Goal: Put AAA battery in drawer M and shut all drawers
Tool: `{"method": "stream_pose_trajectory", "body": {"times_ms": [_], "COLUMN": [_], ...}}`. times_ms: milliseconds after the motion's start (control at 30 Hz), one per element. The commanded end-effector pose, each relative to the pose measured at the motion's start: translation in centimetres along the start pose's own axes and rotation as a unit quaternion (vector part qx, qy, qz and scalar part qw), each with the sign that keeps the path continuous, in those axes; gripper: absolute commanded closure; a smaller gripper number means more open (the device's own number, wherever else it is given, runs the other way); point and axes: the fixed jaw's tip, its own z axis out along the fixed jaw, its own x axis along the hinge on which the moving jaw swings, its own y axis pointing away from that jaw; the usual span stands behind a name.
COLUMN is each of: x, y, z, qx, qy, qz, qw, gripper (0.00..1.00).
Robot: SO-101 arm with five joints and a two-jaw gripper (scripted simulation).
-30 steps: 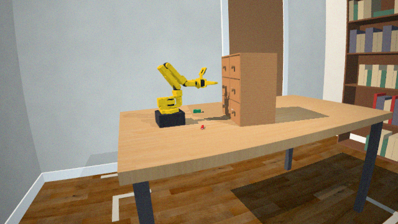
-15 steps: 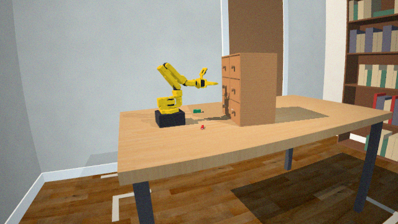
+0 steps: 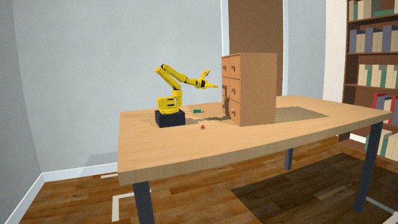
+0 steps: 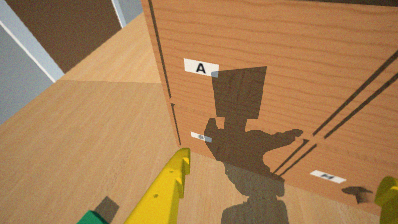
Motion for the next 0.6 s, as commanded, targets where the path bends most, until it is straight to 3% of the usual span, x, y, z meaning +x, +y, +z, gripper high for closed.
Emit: {"method": "stream_pose_trajectory", "body": {"times_ms": [0,567], "x": [0.0,2.1], "y": [0.0,0.0], "z": [-0.1,-1.2], "qx": [-0.001,-0.001], "qy": [0.021,0.143], "qz": [-0.001,-0.005], "qw": [1.0,0.99], "gripper": [0.5,0.5]}}
